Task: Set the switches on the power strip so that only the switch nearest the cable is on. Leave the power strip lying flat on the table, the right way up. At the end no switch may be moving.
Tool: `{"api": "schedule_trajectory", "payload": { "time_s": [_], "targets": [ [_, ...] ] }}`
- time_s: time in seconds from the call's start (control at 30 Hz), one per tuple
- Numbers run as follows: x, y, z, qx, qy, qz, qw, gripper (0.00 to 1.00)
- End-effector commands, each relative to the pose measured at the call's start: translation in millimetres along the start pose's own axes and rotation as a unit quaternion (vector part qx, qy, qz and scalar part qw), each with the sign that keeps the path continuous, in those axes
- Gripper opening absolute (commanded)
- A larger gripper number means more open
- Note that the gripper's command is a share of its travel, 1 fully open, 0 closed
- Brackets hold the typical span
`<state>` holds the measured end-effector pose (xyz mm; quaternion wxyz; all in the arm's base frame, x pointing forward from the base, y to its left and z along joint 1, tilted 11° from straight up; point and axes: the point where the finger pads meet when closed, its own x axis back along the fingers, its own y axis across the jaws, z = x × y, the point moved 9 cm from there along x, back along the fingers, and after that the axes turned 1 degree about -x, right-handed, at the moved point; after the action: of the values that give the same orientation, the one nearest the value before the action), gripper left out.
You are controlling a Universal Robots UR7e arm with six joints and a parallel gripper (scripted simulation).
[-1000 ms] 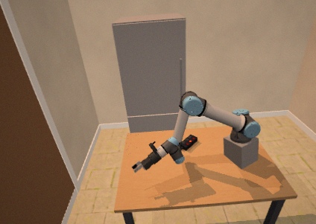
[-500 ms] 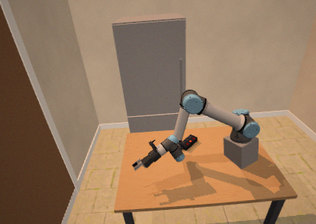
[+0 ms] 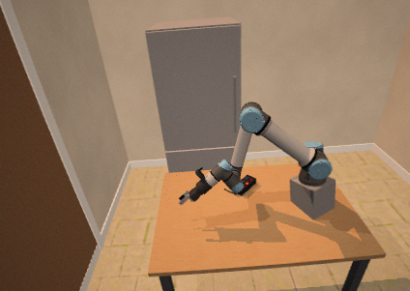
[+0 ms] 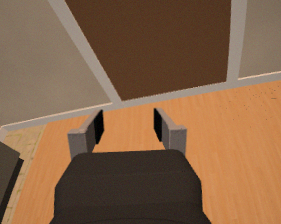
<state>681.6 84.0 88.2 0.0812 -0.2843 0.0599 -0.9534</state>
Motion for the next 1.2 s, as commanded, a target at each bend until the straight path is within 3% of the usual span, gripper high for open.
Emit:
{"api": "schedule_trajectory", "payload": {
  "time_s": [0.0,0.07,0.17,0.27,0.3,0.47,0.5,0.53,0.57,0.63,0.73,0.83,0.93,1.0,1.17],
  "targets": [
    [31.8,44.5,0.1,-0.01,-0.034,-0.042,0.998,1.0],
    [53.2,71.0,-5.3,-0.019,-0.058,-0.069,0.996,1.0],
    [53.2,71.0,-5.3,-0.019,-0.058,-0.069,0.996,1.0],
    [89.3,107.9,-18.7,-0.034,-0.096,-0.108,0.989,1.0],
    [89.3,107.9,-18.7,-0.034,-0.096,-0.108,0.989,1.0],
    [128.5,138.6,-38.0,-0.051,-0.137,-0.143,0.979,1.0],
    [128.5,138.6,-38.0,-0.051,-0.137,-0.143,0.979,1.0],
    [141.8,147.1,-45.5,-0.057,-0.151,-0.153,0.975,1.0],
    [141.8,147.1,-45.5,-0.057,-0.151,-0.153,0.975,1.0],
    [168.1,161.5,-61.9,-0.069,-0.178,-0.172,0.966,1.0],
    [168.1,161.5,-61.9,-0.069,-0.178,-0.172,0.966,1.0],
    [205.6,176.1,-88.2,-0.088,-0.217,-0.196,0.952,1.0],
    [217.2,179.3,-97.1,-0.094,-0.229,-0.202,0.948,1.0],
    [238.7,183.4,-114.7,-0.106,-0.252,-0.212,0.938,1.0],
    [266.1,185.3,-139.0,-0.121,-0.283,-0.224,0.925,1.0]
  ]
}}
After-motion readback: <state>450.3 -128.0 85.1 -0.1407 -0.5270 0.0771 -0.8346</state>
